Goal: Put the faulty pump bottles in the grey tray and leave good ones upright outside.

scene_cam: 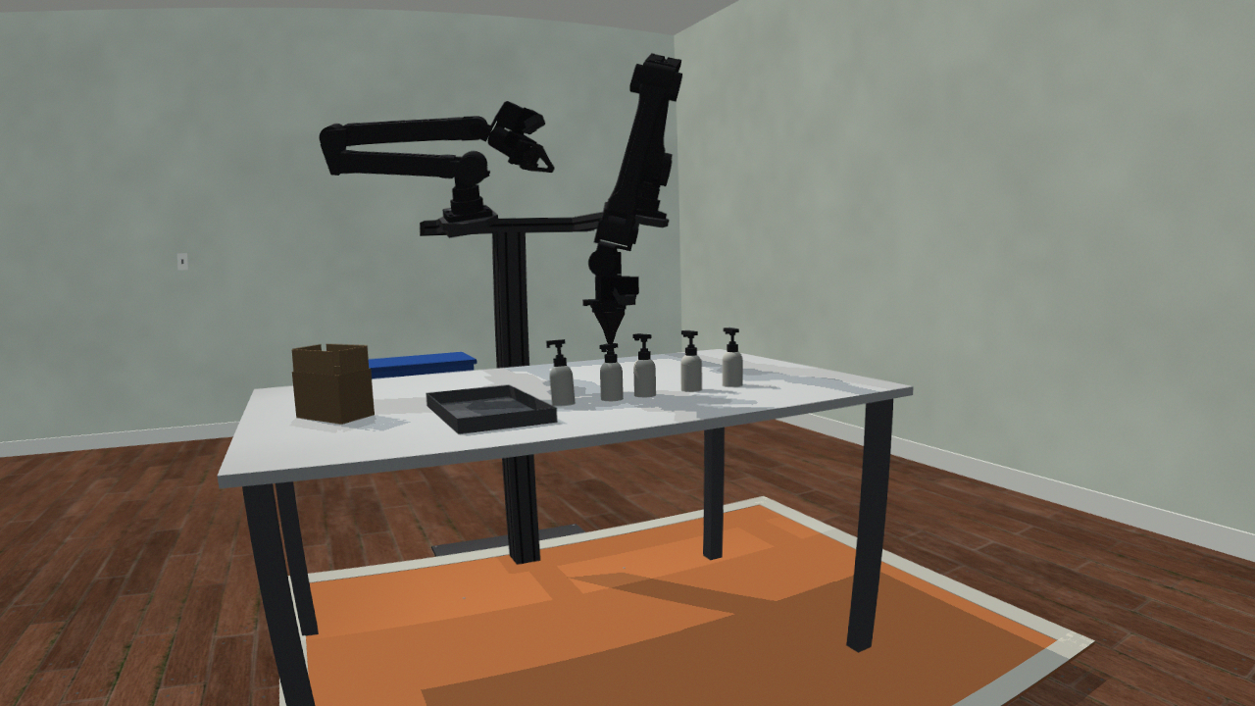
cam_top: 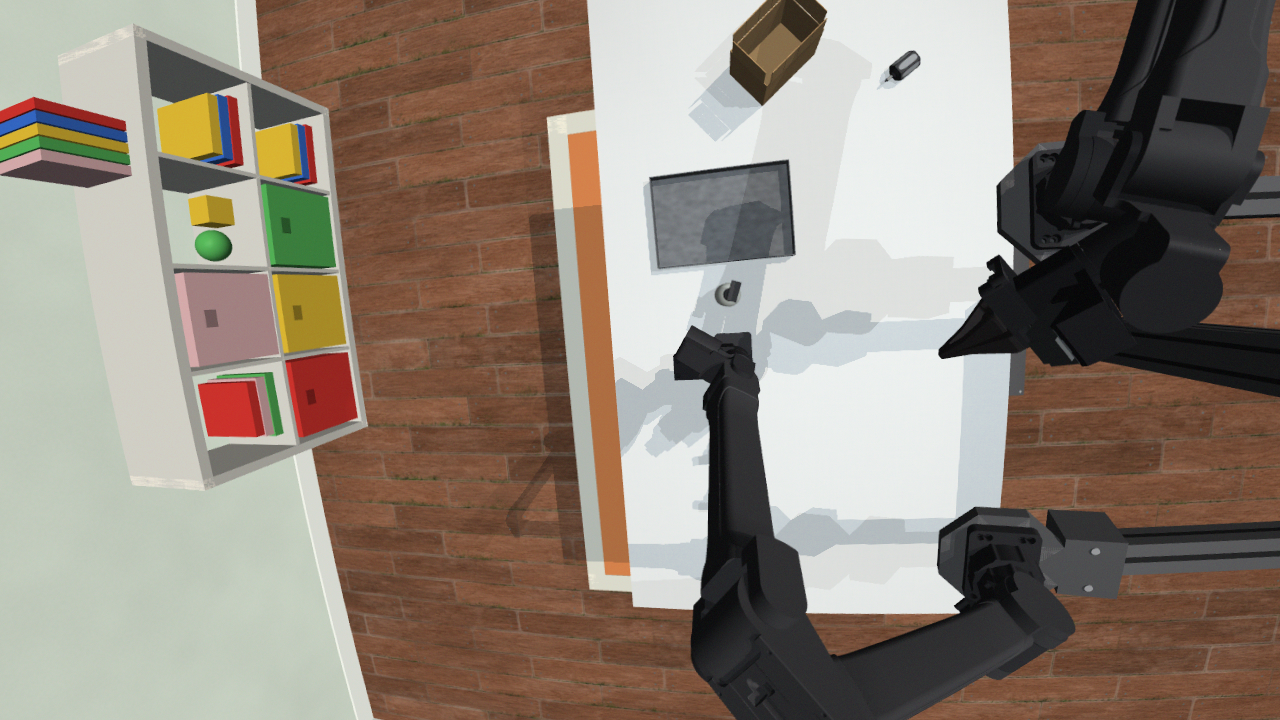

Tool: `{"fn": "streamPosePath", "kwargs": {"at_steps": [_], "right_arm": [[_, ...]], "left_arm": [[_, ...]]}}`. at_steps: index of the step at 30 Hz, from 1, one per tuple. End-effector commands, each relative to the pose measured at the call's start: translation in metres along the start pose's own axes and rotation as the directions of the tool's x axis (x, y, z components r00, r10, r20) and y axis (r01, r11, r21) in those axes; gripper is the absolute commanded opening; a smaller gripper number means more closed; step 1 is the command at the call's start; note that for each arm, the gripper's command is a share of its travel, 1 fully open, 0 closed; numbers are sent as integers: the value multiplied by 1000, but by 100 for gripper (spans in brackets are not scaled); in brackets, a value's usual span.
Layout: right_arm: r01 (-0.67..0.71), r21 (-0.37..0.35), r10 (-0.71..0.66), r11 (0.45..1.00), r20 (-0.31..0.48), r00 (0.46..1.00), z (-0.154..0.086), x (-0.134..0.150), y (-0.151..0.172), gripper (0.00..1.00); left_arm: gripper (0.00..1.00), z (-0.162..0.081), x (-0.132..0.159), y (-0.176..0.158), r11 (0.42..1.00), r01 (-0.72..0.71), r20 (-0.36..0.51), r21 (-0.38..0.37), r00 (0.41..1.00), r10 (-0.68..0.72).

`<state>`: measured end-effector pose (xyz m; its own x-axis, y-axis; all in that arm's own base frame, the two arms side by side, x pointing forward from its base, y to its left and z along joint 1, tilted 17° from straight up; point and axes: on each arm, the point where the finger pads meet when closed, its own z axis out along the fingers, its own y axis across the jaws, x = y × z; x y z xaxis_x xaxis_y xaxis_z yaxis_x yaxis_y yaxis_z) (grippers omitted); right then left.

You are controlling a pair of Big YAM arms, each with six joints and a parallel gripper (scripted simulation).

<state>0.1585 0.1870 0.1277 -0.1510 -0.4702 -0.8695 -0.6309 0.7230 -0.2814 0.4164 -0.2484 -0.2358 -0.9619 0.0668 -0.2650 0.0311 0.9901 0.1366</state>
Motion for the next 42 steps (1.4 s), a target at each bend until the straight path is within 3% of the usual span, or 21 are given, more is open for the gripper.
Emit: {"fn": "streamPosePath", "kwargs": {"at_steps": [1,16,20,24,25,29,37,42], "right_arm": [[-14,-1,14,1000,20,1000,-5,-14,-2,0],[-14,-1,14,1000,20,1000,-5,-14,-2,0],[-14,-1,14,1000,20,1000,-5,-14,-2,0],[-14,-1,14,1000,20,1000,-5,-14,-2,0],[-14,-1,14,1000,20,1000,-5,-14,-2,0],[-14,-1,14,1000,20,1000,-5,-14,-2,0],[-14,-1,14,1000,20,1000,-5,-14,-2,0],[-14,-1,14,1000,20,1000,-5,-14,-2,0]], "left_arm": [[0,-3,4,1,1000,-6,-6,-2,1000,6],[0,-66,14,2,1000,-10,-10,-7,1000,10],[0,-46,3,7,1000,7,-14,-11,1000,-7],[0,-45,1,0,1000,1,-6,-2,1000,-1],[0,-62,-7,-2,1000,15,11,10,1000,-15],[0,-71,3,-4,1000,6,2,6,1000,-6],[0,-128,4,-2,1000,3,7,6,1000,-3],[0,-138,-2,-1,1000,-2,15,11,1000,1]]}}
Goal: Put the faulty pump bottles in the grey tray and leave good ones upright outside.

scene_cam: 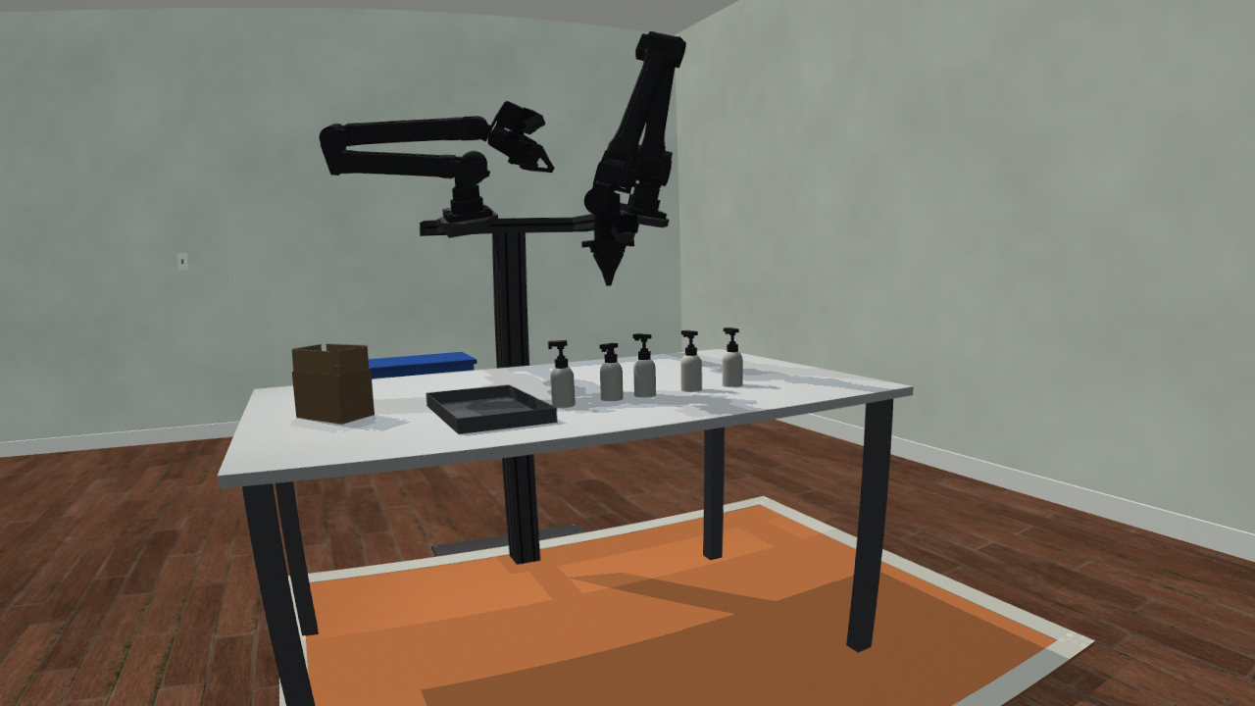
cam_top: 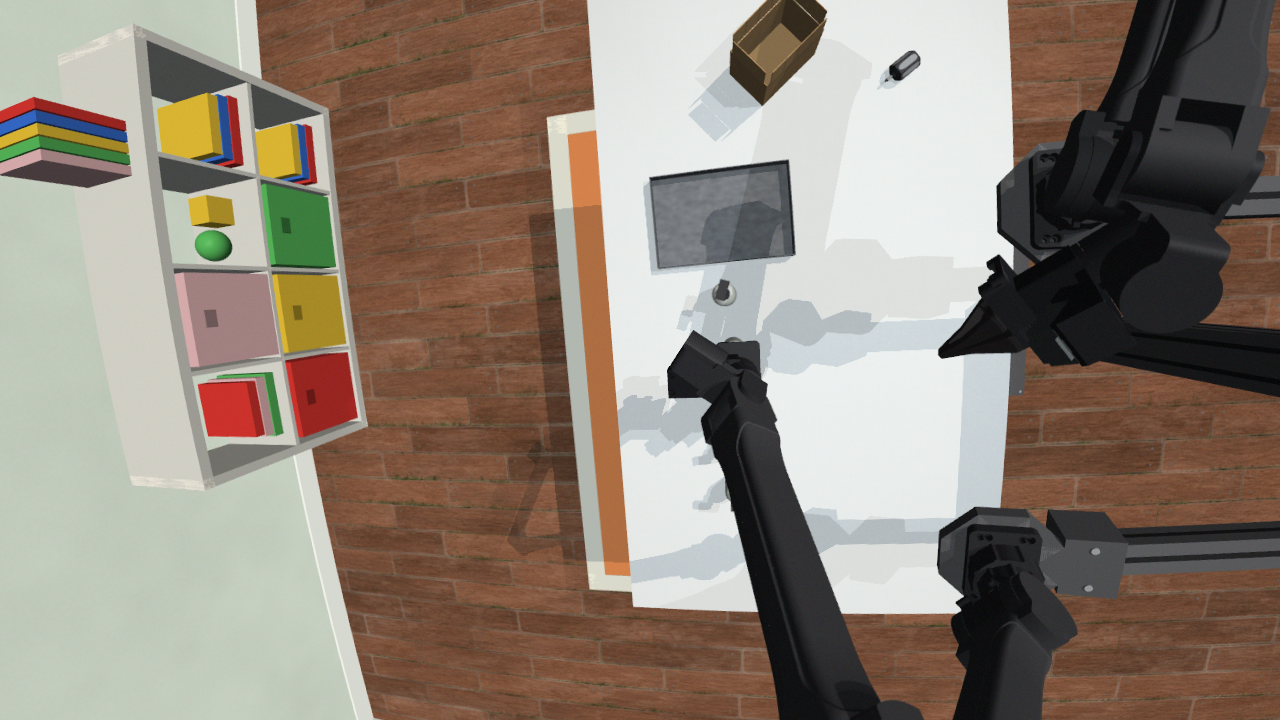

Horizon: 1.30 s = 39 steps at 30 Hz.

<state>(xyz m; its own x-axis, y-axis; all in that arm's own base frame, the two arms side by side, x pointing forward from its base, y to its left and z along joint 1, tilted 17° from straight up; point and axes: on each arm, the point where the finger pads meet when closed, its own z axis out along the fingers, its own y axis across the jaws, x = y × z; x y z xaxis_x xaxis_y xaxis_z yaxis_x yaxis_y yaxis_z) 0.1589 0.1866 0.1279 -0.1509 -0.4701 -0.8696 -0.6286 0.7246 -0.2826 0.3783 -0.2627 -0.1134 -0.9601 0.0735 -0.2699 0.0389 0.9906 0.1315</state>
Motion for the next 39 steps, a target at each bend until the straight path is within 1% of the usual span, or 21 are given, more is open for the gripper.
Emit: {"fn": "streamPosePath", "kwargs": {"at_steps": [1,13,14,16,19,21,25,26,28,30,31,32,39], "right_arm": [[-14,-4,14,1000,20,1000,-5,-14,-1,0],[-14,-4,14,1000,20,1000,-5,-14,-1,0],[-14,-4,14,1000,20,1000,-5,-14,-1,0],[-14,-4,14,1000,20,1000,-5,-14,-1,0],[-14,-4,14,1000,20,1000,-5,-14,-1,0],[-14,-4,14,1000,20,1000,-5,-14,-1,0],[-14,-4,14,1000,20,1000,-5,-14,-1,0],[-14,-4,14,1000,20,1000,-5,-14,-1,0],[-14,-4,14,1000,20,1000,-5,-14,-1,0],[-14,-4,14,1000,20,1000,-5,-14,-1,0],[-14,-4,14,1000,20,1000,-5,-14,-1,0],[-14,-4,14,1000,20,1000,-5,-14,-1,0],[-14,-4,14,1000,20,1000,-5,-14,-1,0]], "left_arm": [[0,-1,0,1,1000,3,-8,-9,1000,-3],[0,-1,-1,0,1000,6,-1,-2,1000,-6],[0,2,-7,4,1000,13,7,0,1000,-13],[0,16,5,14,1000,-23,-16,-15,1000,23],[0,43,5,39,999,-51,-13,-11,999,51],[0,43,5,39,999,-51,-13,-11,999,51],[0,78,7,72,999,-37,-15,-11,999,37],[0,84,1,76,1000,-28,-7,-8,1000,28],[0,92,2,84,1000,-17,-9,-8,1000,17],[0,98,3,90,1000,8,-11,-9,1000,-8],[0,92,-4,89,1000,18,5,-1,1000,-18],[0,91,-2,83,1000,8,7,2,1000,-8],[0,91,0,84,1000,5,-2,-4,1000,-5]]}}
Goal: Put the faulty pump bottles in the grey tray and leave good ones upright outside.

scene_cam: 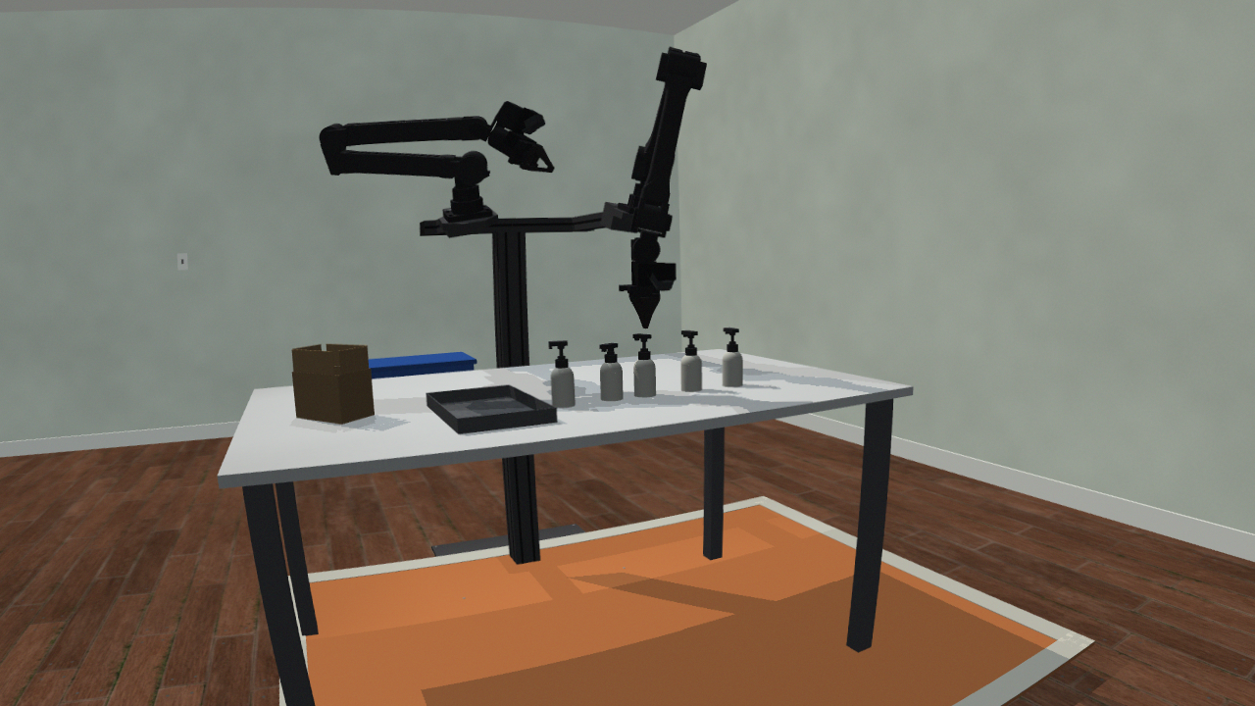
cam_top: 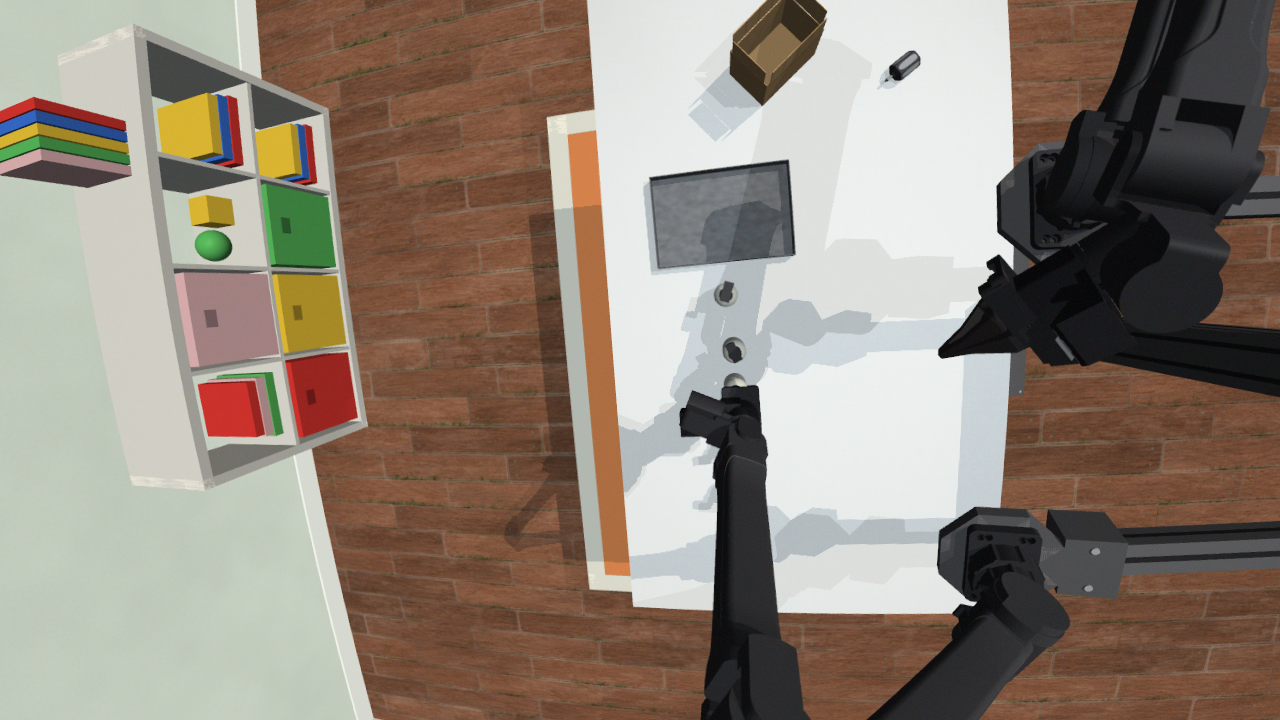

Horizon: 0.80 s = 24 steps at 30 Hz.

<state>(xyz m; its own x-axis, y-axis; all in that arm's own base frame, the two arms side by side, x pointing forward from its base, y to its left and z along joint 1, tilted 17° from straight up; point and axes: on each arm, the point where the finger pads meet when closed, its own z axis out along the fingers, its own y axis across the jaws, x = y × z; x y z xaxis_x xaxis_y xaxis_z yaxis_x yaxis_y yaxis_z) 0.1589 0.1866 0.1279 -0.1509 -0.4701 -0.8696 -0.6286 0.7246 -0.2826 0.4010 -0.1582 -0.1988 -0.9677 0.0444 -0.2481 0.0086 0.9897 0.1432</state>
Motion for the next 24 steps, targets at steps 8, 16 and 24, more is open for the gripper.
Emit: {"fn": "streamPosePath", "kwargs": {"at_steps": [8,16,24], "right_arm": [[-14,-4,14,1000,20,1000,-5,-14,-1,0],[-14,-4,14,1000,20,1000,-5,-14,-1,0],[-14,-4,14,1000,20,1000,-5,-14,-1,0]], "left_arm": [[0,2,-14,-17,999,-32,23,13,999,32],[0,27,-16,-12,1000,-19,20,11,1000,19],[0,32,-9,-11,1000,-24,6,6,1000,24]]}}
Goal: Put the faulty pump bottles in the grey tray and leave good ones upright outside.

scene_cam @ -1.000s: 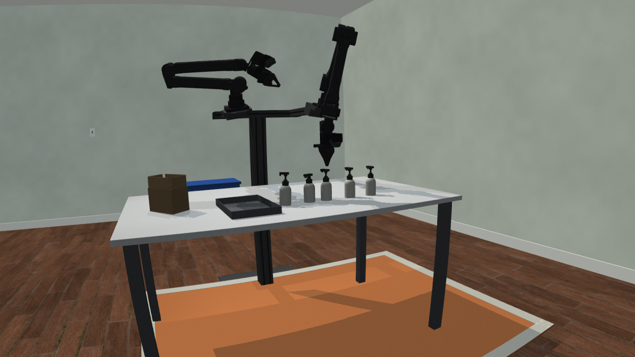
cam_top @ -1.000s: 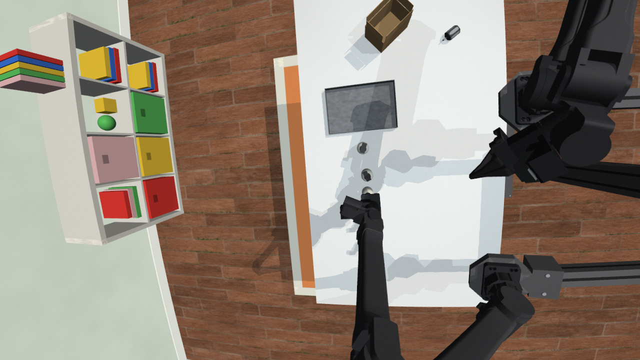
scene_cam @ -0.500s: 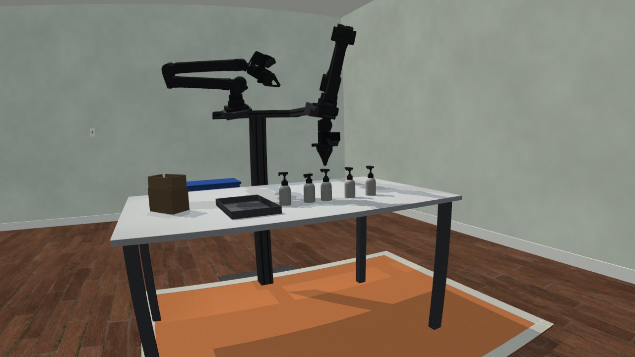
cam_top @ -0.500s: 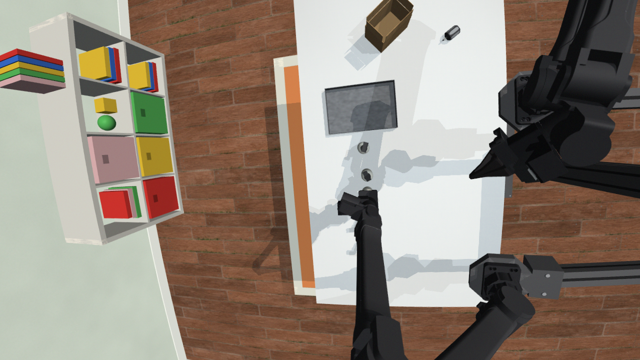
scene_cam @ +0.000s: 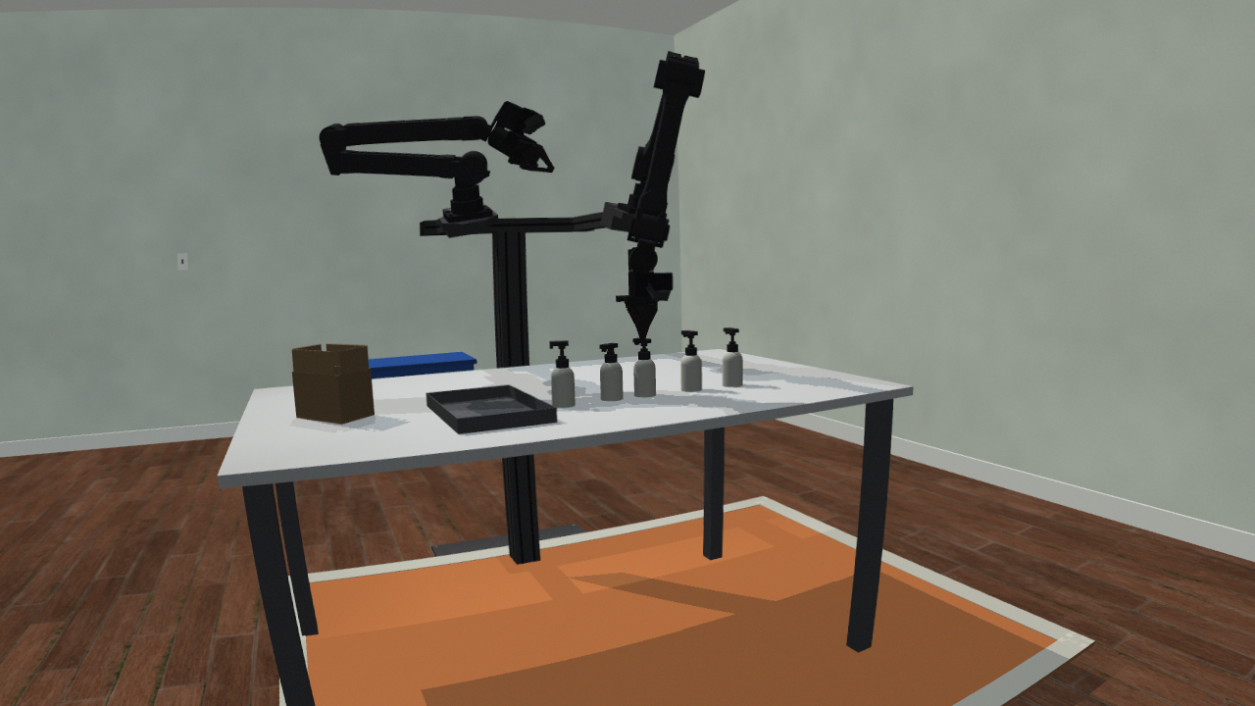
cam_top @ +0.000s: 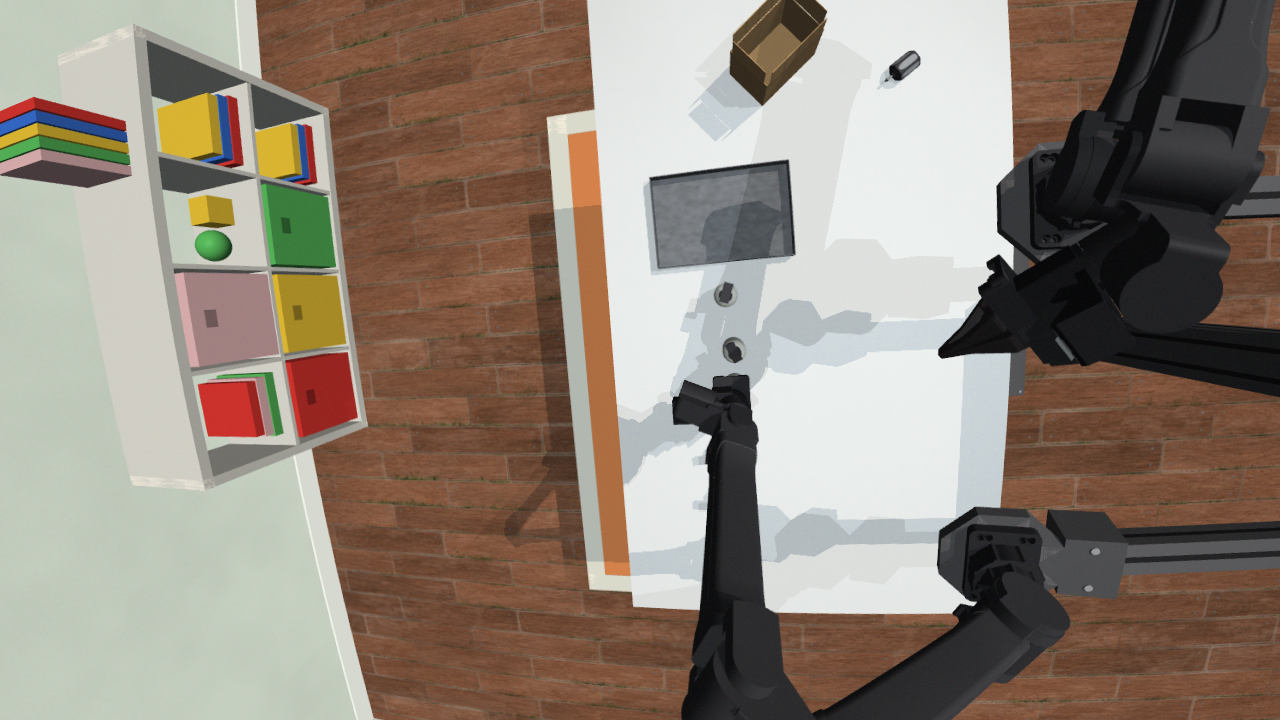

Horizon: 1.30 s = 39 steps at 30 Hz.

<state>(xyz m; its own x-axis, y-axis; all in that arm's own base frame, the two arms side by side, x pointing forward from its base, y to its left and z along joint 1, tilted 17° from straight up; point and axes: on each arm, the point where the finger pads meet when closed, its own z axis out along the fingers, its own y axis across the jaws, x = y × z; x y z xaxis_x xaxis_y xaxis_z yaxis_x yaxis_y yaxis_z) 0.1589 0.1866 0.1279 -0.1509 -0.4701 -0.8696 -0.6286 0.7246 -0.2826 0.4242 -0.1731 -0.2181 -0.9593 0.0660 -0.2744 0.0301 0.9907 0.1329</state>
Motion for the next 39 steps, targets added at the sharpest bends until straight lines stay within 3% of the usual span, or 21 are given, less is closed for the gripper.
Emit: {"fn": "streamPosePath", "kwargs": {"at_steps": [1,13,24,28,32,36,39], "right_arm": [[-14,-4,14,1000,20,1000,-5,-14,-1,0],[-14,-4,14,1000,20,1000,-5,-14,-1,0],[-14,-4,14,1000,20,1000,-5,-14,-1,0],[-14,-4,14,1000,20,1000,-5,-14,-1,0],[-14,-4,14,1000,20,1000,-5,-14,-1,0],[-14,-4,14,1000,20,1000,-5,-14,-1,0],[-5,1,5,1000,32,999,-3,-17,-2,0]], "left_arm": [[0,9,9,6,1000,-7,-24,-9,1000,6],[0,0,9,3,1000,-7,-22,-7,1000,7],[0,-55,16,1,1000,-11,-21,-10,1000,11],[0,-65,16,0,1000,-10,-19,-8,1000,10],[0,-46,8,7,1000,5,-27,-14,1000,-5],[0,-45,4,1,1000,-4,-18,-6,1000,4],[0,-68,3,-4,1000,1,-6,3,1000,-1]]}}
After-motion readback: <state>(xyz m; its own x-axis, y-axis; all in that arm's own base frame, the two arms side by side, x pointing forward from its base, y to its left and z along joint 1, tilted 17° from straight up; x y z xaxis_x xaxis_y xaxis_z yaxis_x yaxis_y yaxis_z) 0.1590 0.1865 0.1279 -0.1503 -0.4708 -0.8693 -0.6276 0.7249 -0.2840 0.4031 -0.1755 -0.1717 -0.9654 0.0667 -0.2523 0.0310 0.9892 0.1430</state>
